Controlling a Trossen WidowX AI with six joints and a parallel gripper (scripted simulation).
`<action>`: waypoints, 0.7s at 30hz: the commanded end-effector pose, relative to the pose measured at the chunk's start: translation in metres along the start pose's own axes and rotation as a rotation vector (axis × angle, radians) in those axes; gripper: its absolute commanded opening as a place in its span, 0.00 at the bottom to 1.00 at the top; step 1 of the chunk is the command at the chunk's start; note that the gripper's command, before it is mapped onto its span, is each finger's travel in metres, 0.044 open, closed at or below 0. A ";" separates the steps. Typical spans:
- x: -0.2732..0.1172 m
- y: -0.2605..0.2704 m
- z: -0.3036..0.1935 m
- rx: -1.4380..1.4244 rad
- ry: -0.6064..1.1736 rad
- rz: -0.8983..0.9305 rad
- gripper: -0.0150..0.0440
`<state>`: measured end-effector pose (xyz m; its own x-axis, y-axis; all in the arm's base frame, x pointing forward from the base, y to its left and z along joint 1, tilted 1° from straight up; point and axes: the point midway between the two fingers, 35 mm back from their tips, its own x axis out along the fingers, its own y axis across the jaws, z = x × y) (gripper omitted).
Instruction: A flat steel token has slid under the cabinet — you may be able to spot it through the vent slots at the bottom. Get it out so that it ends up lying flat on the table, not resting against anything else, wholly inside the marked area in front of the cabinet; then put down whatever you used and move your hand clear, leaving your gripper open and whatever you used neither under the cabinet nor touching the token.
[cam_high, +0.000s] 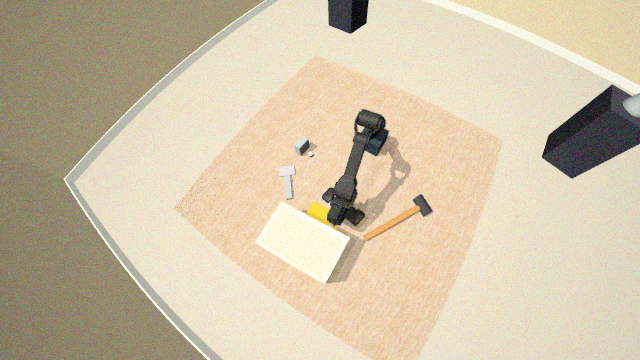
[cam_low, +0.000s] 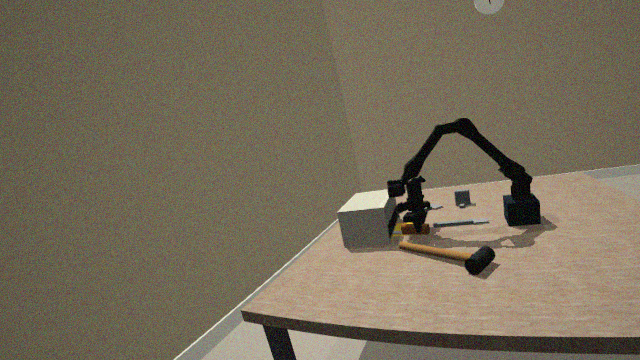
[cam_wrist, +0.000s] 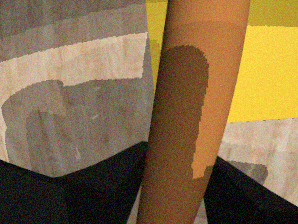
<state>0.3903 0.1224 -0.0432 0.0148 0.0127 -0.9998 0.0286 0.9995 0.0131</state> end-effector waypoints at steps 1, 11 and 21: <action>0.001 -0.009 -0.001 0.009 0.006 -0.006 0.25; 0.001 -0.009 -0.002 0.009 0.006 -0.006 0.25; 0.001 -0.008 -0.010 0.009 0.007 -0.006 0.25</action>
<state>0.3852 0.1152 -0.0436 0.0140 0.0103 -0.9998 0.0316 0.9994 0.0108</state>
